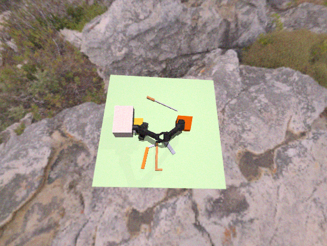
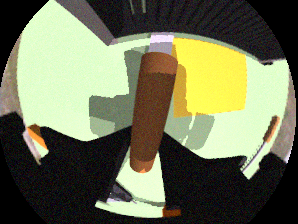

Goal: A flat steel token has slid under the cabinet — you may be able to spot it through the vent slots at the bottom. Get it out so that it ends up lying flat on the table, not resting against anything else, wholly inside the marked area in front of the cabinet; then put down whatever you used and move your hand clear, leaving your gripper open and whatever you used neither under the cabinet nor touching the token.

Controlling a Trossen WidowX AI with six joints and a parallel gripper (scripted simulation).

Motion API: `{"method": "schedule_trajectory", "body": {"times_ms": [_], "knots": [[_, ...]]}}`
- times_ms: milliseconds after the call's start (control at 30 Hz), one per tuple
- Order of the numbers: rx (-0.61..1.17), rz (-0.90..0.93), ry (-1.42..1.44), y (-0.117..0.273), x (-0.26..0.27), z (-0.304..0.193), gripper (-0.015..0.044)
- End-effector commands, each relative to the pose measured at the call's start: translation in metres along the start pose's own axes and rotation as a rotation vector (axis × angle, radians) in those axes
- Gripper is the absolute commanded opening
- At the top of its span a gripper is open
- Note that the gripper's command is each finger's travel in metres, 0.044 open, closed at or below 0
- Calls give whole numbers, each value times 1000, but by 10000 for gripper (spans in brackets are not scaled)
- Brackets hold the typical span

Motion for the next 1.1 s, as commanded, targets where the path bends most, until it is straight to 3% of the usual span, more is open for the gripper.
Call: {"method": "schedule_trajectory", "body": {"times_ms": [0, 1067], "knots": [[-3, 3, 7, 0, 0, 5, 0], [-3, 2, 8, -2, -25, 10, 0]]}}
Point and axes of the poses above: the point midway between the two fingers, 35 mm back from their tips, its own y axis back along the fingers, its own x axis across the jaws, z = x × y, the point moved 5 cm from there along y, back along the fingers, and after that the axes turned 15 degrees about y, right-handed, at the moved point
